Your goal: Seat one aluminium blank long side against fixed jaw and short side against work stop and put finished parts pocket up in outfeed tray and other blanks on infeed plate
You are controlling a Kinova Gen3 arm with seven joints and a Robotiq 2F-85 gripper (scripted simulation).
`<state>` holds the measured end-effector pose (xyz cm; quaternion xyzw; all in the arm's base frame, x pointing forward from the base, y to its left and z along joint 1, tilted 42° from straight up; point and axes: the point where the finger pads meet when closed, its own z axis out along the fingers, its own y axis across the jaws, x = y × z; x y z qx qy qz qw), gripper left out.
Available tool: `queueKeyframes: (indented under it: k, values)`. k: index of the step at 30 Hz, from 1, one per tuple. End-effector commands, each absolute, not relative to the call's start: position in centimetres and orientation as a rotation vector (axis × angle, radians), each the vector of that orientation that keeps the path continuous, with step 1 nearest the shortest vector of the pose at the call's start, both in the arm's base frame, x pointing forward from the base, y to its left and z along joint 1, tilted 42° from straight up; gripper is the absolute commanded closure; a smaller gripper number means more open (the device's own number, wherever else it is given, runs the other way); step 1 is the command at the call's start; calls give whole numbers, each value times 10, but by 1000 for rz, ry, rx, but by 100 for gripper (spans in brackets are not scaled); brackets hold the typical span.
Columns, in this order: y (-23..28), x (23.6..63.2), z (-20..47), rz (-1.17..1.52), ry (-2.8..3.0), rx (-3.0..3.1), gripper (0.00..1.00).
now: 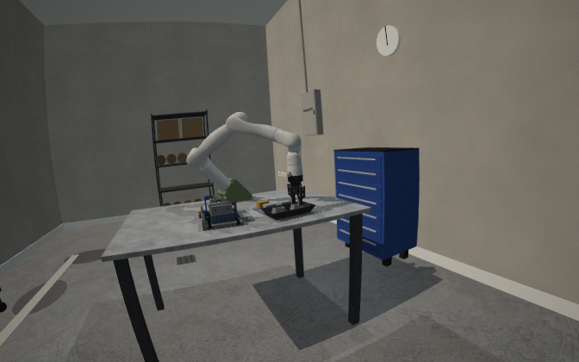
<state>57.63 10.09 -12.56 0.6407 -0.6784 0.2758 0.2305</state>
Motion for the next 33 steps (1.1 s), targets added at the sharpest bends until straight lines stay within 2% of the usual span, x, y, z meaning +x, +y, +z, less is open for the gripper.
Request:
queueKeyframes:
  k: [1, 33]
  values:
    - [104, 577, -123, 760, -1867, 1766, 33]
    - [191, 571, -26, 760, -1867, 1766, 33]
